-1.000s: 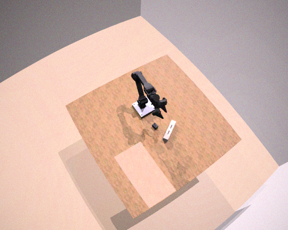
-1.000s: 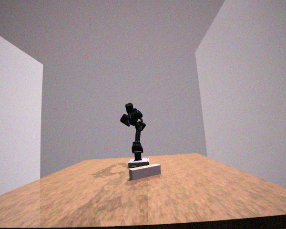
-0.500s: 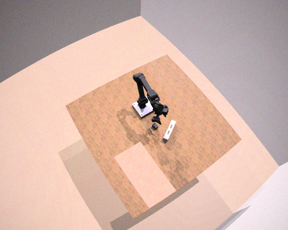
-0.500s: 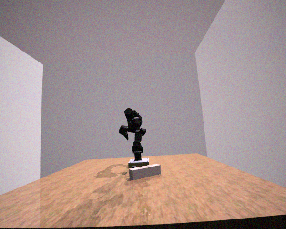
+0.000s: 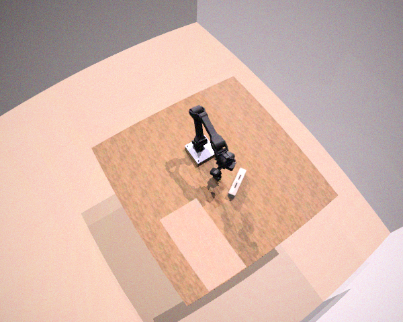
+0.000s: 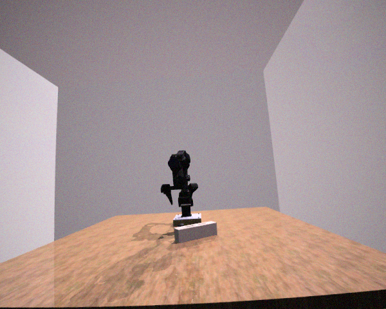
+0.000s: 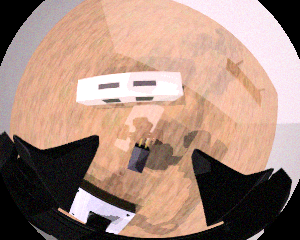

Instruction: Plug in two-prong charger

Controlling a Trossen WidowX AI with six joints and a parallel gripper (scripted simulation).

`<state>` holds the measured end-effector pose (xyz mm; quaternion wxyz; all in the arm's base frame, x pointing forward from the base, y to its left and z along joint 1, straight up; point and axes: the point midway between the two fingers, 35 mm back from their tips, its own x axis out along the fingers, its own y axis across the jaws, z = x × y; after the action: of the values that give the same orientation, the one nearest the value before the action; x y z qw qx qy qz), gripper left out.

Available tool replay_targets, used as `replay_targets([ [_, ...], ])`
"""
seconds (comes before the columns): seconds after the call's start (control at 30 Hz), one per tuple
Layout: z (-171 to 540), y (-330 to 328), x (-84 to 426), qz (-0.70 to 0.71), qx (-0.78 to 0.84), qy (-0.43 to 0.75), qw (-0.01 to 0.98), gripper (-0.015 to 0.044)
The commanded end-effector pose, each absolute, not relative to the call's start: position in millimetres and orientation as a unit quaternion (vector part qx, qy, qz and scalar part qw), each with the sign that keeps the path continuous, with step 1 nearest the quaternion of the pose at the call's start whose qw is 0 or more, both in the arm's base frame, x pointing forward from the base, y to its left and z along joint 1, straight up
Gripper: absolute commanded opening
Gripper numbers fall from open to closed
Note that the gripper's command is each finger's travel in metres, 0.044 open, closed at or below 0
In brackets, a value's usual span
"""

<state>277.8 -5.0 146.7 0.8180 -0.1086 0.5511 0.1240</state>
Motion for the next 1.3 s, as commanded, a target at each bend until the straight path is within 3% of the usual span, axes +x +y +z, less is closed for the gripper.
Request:
replay_targets([
  [0.0,127.9,-5.4,270.9,0.112,-0.093,0.589,0.794,0.0440],
  [0.57,72.0,-12.4,243.9,0.044,-0.051,0.717,0.693,0.0440],
  [1.27,51.6,-15.2,244.5,0.041,-0.050,0.721,0.689,0.0440],
])
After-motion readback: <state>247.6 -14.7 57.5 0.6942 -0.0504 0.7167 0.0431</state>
